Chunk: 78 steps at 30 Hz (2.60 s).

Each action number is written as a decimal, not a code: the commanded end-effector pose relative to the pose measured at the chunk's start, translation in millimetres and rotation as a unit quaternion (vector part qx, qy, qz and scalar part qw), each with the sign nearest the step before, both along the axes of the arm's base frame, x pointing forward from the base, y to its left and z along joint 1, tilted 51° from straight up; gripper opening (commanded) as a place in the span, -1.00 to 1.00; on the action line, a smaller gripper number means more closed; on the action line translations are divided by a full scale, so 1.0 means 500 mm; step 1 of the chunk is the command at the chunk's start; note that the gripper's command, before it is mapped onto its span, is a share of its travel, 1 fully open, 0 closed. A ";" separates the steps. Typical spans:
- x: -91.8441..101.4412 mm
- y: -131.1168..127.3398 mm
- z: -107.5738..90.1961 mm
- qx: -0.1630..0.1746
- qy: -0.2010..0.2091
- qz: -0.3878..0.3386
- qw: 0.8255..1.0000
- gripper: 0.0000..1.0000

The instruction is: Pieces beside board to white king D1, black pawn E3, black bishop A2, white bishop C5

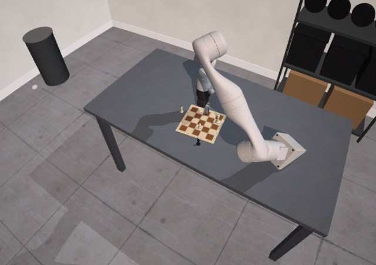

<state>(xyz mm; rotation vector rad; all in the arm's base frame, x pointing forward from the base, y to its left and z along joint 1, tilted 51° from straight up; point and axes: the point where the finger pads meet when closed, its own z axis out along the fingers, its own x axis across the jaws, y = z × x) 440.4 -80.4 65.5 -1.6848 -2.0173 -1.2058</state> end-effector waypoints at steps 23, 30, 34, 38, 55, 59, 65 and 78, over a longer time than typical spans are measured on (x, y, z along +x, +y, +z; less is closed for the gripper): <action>0.004 0.004 0.000 0.000 -0.003 0.001 1.000 -1.00; 0.004 0.004 0.000 0.000 -0.003 0.001 1.000 -1.00; 0.004 0.004 0.000 0.000 -0.003 0.001 1.000 -1.00; 0.004 0.004 0.000 0.000 -0.003 0.001 1.000 -0.46; 0.004 0.004 0.000 0.000 -0.003 0.001 1.000 0.36; 0.003 0.004 0.000 0.000 -0.003 0.001 1.000 0.36; 0.002 -0.003 0.009 -0.001 -0.005 0.001 1.000 0.36; -0.036 -0.092 0.086 -0.001 -0.004 0.002 1.000 0.36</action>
